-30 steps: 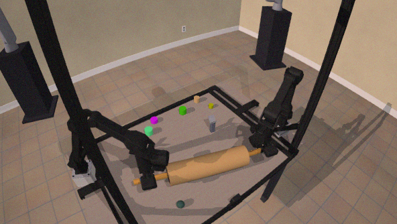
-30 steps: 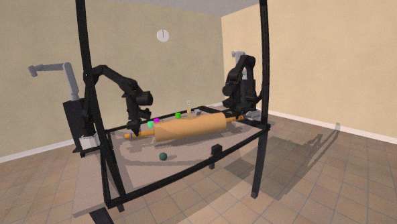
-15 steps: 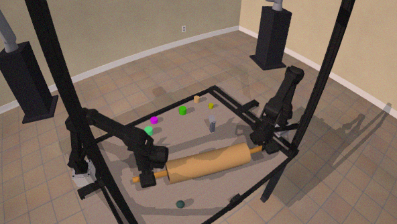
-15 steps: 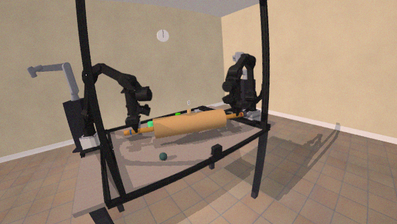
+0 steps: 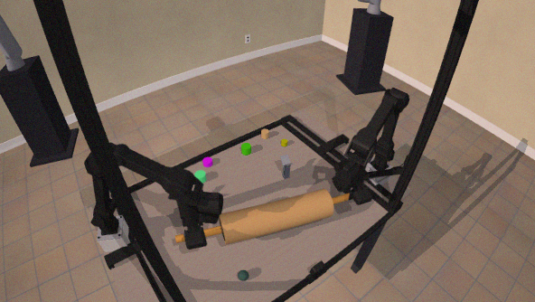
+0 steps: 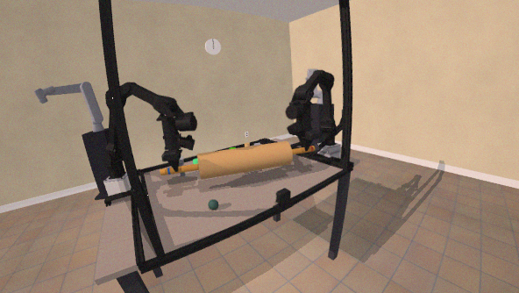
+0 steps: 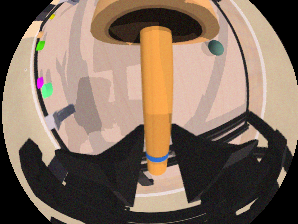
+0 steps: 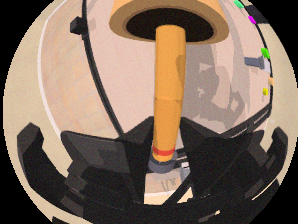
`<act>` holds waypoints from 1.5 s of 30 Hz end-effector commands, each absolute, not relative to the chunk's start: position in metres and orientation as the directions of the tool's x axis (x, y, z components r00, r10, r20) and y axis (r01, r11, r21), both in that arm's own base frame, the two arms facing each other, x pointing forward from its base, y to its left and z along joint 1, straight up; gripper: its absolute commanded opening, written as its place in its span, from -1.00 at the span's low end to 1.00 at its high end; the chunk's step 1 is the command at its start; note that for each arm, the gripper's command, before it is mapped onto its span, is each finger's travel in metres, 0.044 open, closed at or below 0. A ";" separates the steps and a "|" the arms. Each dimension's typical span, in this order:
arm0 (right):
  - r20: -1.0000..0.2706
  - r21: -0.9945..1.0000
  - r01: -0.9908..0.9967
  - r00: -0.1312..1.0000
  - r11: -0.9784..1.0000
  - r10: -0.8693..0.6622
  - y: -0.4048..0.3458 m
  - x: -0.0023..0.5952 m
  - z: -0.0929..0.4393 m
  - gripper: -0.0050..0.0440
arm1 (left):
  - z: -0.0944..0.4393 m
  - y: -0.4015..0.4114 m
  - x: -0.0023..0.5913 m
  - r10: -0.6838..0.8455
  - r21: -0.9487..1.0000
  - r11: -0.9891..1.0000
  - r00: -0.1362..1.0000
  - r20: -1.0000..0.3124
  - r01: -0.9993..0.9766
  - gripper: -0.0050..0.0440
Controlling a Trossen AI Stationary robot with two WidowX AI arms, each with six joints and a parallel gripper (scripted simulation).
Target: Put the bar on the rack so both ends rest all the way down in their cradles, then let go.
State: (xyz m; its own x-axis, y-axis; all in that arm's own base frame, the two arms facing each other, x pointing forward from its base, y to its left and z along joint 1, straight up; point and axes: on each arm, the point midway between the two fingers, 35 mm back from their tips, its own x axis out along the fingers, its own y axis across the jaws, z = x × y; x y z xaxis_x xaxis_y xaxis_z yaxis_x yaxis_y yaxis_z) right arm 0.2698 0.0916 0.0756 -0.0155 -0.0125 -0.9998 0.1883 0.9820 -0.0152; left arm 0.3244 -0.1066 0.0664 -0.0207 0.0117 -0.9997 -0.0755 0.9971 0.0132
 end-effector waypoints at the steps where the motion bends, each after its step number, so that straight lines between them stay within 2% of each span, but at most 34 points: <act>1: -1.000 -0.001 0.185 0.003 0.983 -0.002 0.076 0.277 0.085 -0.80 | 0.078 -0.094 0.316 0.001 0.001 0.997 -0.003 -1.000 -0.079 -0.80; 29: -1.000 -0.001 0.128 0.001 0.992 -0.001 -0.053 0.301 0.085 -0.80 | 0.076 -0.009 0.260 0.000 0.000 0.991 -0.001 -1.000 -0.136 -0.80; 45: -1.000 0.000 0.104 -0.001 0.995 0.000 -0.098 0.304 0.082 -0.80 | 0.072 0.021 0.248 0.000 0.000 0.987 0.001 -1.000 -0.160 -0.80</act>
State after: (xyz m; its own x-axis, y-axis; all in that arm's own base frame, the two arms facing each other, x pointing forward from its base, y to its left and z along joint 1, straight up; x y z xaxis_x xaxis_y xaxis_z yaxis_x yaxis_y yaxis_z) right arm 0.3028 -0.0872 0.0776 -0.0074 0.0007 -1.0000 0.1075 0.9942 -0.0001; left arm 0.2504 0.0122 0.0679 -0.0135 -0.0007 -0.9999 -0.1565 0.9877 0.0014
